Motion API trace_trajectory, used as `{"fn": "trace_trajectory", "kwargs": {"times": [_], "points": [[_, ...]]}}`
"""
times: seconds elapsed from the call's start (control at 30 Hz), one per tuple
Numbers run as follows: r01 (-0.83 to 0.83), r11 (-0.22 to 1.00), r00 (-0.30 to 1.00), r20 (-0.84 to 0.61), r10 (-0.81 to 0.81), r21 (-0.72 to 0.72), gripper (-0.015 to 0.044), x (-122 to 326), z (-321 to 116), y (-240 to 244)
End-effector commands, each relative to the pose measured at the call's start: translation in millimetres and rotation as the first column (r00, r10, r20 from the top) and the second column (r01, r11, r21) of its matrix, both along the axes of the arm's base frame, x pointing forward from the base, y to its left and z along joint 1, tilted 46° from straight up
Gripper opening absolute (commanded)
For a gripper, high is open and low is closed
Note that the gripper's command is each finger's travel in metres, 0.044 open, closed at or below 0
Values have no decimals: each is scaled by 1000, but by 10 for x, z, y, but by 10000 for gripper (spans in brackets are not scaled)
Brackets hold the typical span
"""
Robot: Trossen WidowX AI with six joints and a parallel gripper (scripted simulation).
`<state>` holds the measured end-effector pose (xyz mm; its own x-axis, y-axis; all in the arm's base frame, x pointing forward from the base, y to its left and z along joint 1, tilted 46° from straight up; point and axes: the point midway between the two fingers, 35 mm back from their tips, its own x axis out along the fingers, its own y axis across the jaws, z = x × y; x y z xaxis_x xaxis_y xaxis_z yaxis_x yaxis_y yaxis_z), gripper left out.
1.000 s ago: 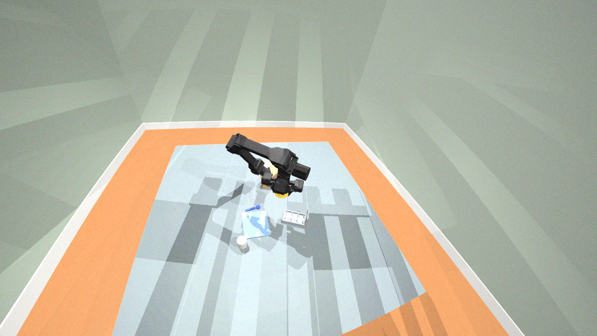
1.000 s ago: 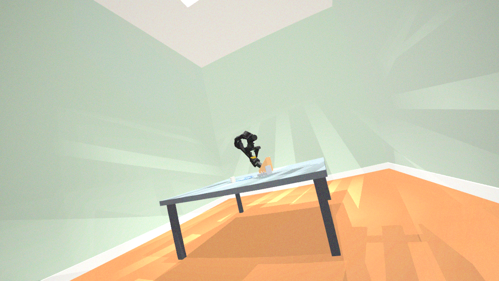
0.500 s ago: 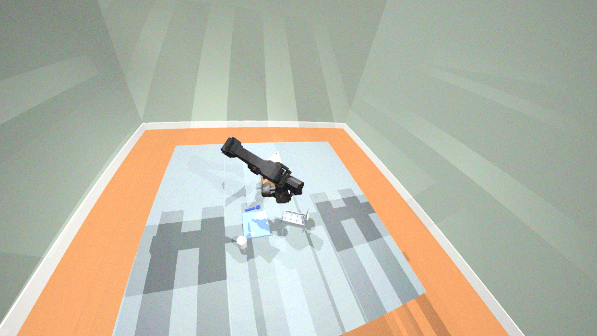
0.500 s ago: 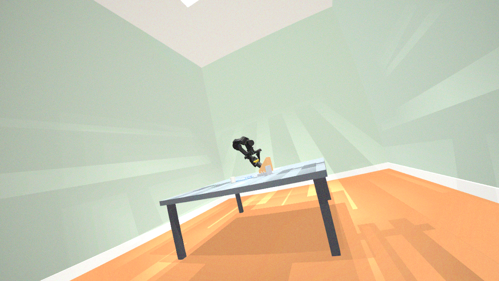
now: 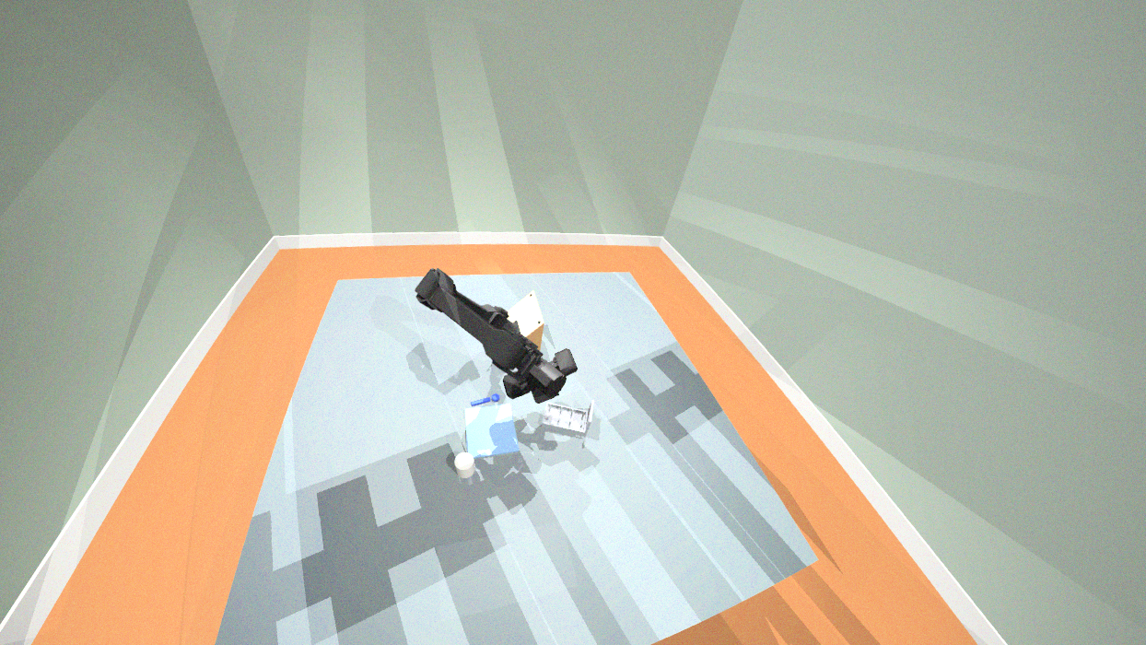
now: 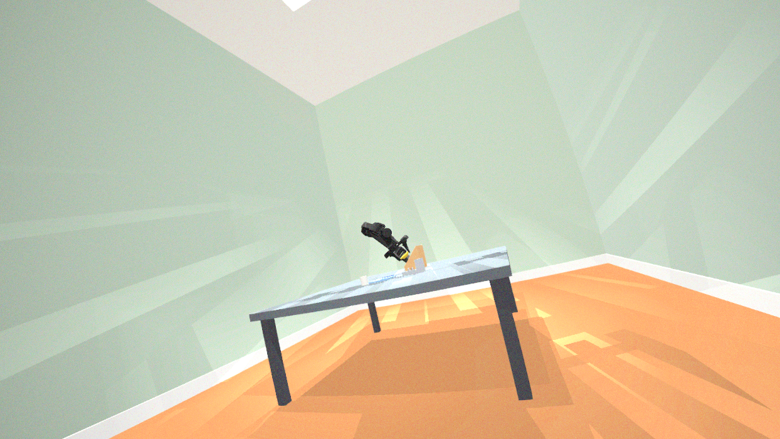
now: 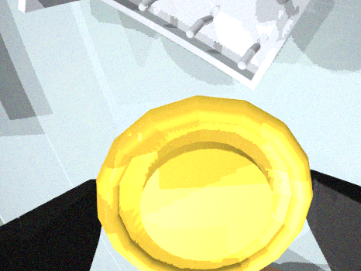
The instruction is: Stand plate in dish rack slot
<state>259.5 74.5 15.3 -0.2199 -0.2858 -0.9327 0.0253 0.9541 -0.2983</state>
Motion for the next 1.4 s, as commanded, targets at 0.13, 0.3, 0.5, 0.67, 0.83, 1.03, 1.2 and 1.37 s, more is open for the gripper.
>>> {"fn": "trace_trajectory", "kwargs": {"times": [0.13,0.3,0.5,0.67,0.83,1.03,1.2,1.37], "points": [[-106,981,994,-17,110,163,0,-15,-126,-57],[-179,948,983,5,184,263,0,-5,-196,-100],[-275,889,960,62,272,366,0,10,-268,-155],[-362,825,931,130,340,433,0,25,-316,-201],[-455,752,890,214,402,478,0,40,-353,-248],[-570,654,822,329,465,498,0,59,-384,-307],[-665,569,746,430,508,483,0,73,-398,-358],[-757,483,654,527,543,441,0,84,-402,-411]]}}
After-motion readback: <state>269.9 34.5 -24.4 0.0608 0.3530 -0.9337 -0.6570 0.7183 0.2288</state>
